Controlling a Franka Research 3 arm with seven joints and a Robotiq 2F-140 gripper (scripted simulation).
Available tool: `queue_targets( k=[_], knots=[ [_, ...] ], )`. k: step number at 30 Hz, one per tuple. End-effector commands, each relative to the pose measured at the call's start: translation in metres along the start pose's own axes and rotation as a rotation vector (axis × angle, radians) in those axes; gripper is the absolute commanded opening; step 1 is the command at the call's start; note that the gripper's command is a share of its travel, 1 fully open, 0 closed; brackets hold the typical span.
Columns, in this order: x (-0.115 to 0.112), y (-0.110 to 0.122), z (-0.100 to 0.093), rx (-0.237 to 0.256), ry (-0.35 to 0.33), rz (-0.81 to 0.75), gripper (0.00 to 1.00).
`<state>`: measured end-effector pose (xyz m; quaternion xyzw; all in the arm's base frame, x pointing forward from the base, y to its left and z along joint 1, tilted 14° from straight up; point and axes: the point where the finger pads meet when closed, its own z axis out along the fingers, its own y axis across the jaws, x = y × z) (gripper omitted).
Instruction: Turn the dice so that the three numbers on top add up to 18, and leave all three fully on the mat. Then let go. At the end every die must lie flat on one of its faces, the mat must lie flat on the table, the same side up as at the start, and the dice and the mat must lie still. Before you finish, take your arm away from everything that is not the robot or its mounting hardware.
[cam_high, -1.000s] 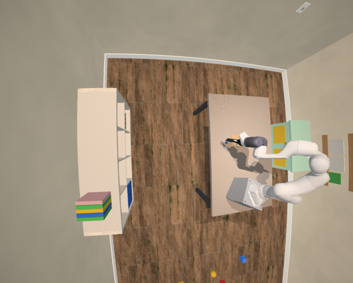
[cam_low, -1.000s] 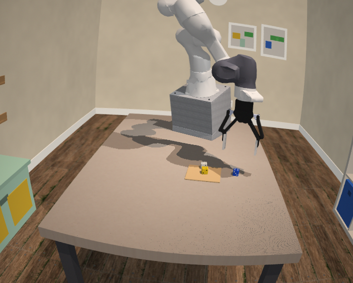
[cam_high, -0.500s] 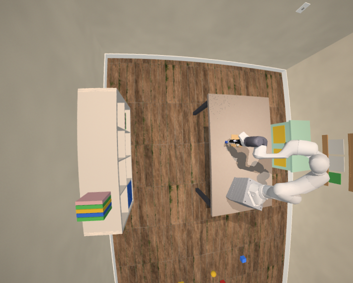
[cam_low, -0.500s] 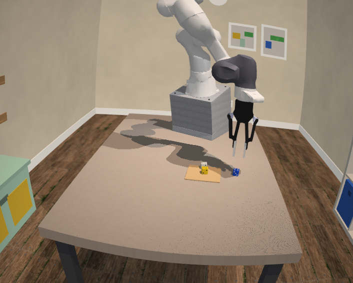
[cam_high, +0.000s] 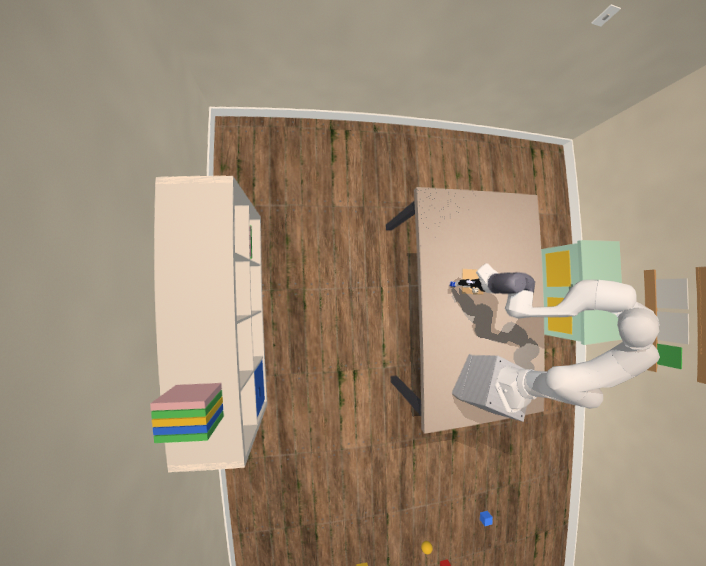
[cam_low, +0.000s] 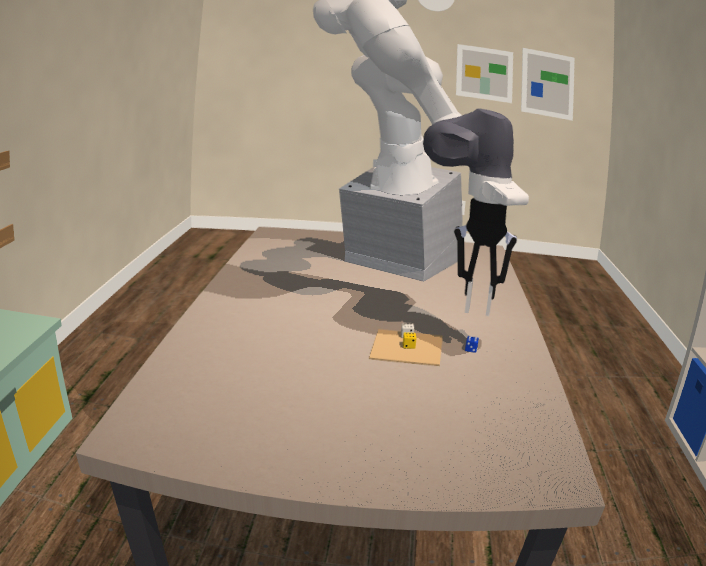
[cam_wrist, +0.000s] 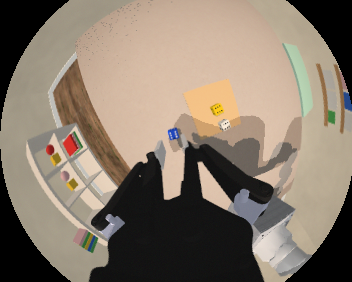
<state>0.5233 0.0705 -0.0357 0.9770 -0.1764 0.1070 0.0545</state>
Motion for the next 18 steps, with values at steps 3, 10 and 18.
queue_targets(
  k=[3,10,18],
  knots=[
    [0.0005,0.0004,0.0000,-0.001,-0.001,-0.007,0.25],
    [0.0005,0.0004,0.0004,-0.001,-0.001,-0.007,0.25],
    [0.0005,0.0004,0.0044,-0.002,-0.002,-0.007,0.25]
  ],
)
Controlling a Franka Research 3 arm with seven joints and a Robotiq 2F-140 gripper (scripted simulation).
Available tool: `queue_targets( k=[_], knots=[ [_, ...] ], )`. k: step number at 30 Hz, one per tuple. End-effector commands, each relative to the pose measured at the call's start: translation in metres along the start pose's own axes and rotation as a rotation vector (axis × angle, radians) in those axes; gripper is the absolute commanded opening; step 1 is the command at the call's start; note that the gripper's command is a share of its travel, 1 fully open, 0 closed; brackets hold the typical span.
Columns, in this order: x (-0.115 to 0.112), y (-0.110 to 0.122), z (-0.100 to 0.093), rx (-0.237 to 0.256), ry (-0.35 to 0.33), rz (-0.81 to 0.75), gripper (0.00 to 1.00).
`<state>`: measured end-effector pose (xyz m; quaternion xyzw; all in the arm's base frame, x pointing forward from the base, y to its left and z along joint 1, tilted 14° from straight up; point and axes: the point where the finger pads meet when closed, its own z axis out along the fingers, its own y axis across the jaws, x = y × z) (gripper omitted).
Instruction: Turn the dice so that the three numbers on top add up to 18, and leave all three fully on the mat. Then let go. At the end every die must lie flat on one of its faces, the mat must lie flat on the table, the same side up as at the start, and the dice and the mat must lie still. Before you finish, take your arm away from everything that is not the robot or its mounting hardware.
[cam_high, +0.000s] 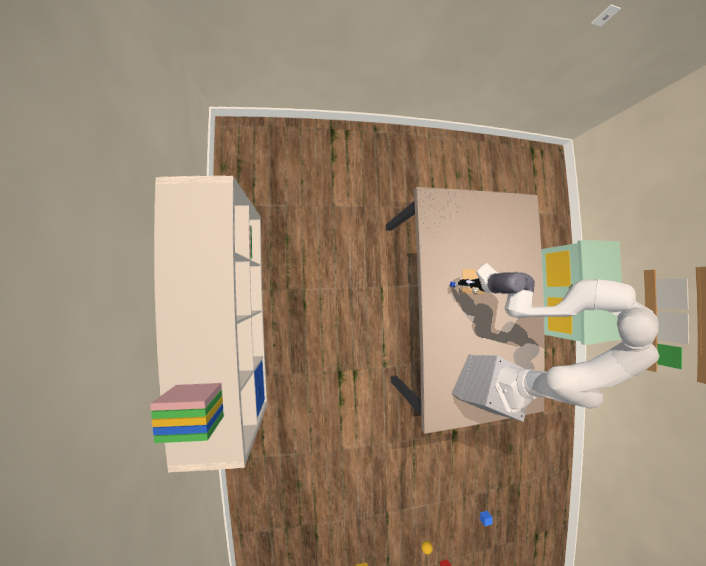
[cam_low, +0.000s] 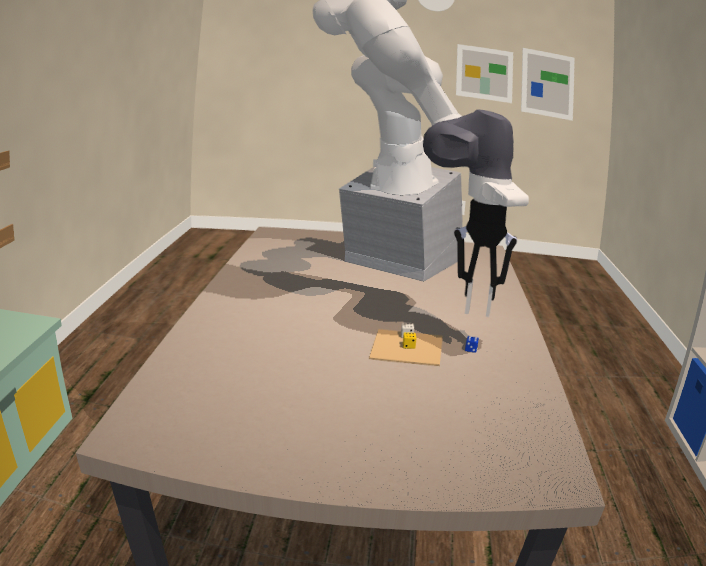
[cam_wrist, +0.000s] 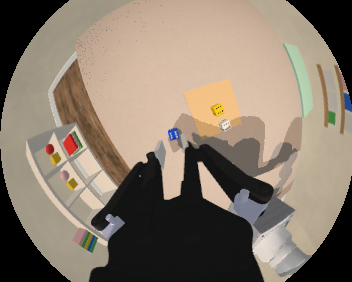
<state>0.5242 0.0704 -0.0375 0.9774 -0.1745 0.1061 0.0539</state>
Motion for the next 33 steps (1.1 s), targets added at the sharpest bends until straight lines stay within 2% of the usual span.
queue_targets(
  k=[1,33],
  knots=[
    [0.000,0.001,0.003,-0.003,0.000,-0.003,0.25],
    [0.000,0.001,0.042,-0.003,0.000,-0.003,0.25]
  ],
)
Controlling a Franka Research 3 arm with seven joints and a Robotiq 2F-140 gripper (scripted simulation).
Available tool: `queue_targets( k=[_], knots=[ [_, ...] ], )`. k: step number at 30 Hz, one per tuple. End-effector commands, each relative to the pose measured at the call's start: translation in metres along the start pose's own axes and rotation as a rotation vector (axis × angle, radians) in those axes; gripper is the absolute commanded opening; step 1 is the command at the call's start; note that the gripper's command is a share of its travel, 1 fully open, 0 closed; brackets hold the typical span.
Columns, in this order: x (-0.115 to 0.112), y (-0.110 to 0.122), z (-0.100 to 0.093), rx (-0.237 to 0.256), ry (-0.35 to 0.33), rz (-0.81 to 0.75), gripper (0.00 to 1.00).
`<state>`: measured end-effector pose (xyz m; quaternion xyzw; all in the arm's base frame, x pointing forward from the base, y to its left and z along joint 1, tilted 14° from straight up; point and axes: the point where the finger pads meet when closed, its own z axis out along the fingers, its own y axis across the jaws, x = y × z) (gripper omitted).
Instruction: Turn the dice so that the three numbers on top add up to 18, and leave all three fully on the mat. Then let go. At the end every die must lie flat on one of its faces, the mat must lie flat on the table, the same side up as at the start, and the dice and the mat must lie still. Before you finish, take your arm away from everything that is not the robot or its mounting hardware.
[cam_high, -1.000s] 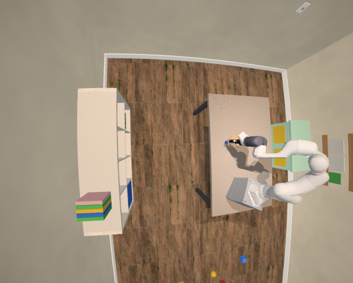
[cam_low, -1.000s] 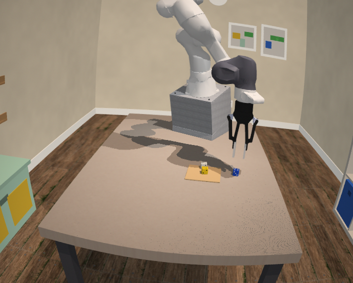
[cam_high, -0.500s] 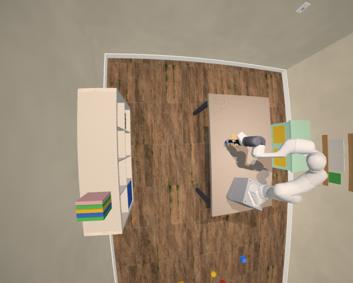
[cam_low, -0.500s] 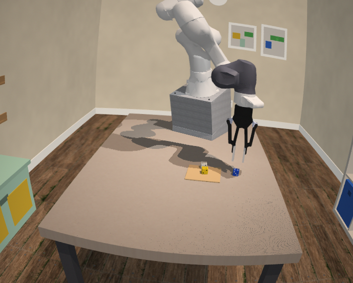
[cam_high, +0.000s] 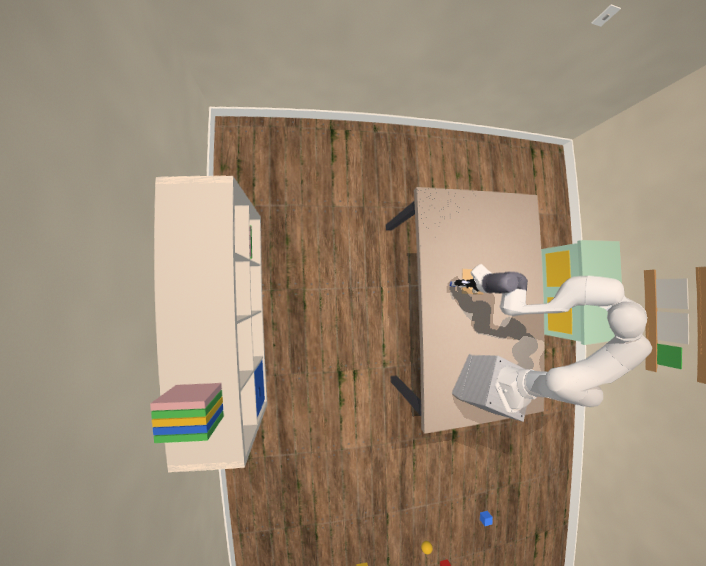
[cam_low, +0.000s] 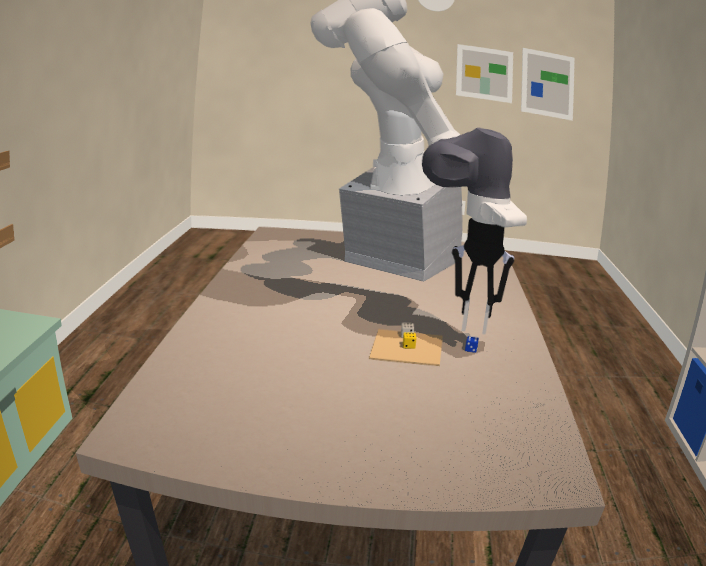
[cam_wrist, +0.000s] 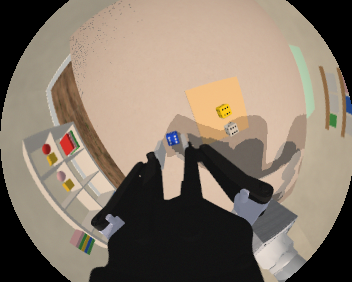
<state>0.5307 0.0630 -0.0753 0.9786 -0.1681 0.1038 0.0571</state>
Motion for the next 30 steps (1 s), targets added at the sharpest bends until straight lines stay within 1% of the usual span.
queue_targets(
  k=[1,13,30],
  knots=[
    [0.0006,-0.0011,0.0044,0.003,0.003,0.011,0.25],
    [0.0006,-0.0011,0.0103,0.003,0.003,0.011,0.25],
    [0.0006,-0.0010,0.0108,0.003,0.003,0.011,0.25]
  ],
)
